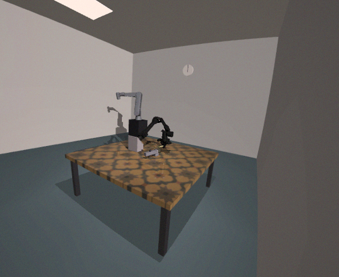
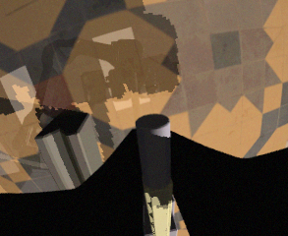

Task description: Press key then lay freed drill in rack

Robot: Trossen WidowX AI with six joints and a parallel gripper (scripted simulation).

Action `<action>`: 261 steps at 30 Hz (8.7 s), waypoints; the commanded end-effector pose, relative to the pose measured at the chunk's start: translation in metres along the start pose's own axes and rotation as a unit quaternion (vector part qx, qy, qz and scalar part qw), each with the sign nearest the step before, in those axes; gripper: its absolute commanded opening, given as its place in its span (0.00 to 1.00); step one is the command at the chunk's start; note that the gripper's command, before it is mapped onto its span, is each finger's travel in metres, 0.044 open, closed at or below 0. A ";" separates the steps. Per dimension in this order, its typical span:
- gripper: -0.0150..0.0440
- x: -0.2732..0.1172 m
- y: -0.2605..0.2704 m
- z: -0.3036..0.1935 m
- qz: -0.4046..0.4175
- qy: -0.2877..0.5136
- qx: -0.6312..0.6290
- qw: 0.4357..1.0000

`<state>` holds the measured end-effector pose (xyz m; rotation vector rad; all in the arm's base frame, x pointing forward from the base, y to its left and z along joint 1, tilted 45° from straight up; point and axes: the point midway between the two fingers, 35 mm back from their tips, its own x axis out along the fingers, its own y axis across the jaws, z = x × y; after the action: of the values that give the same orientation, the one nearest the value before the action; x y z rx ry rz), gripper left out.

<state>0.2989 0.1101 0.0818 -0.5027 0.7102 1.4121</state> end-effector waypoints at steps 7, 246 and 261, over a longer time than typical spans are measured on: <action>0.25 0.002 0.018 0.001 -0.002 -0.002 -0.001 1.000; 0.25 0.059 0.071 0.011 0.000 -0.004 0.001 1.000; 0.25 0.059 0.071 0.011 0.000 -0.004 0.001 1.000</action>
<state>0.2323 0.1650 0.0619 -0.4783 0.6945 1.4024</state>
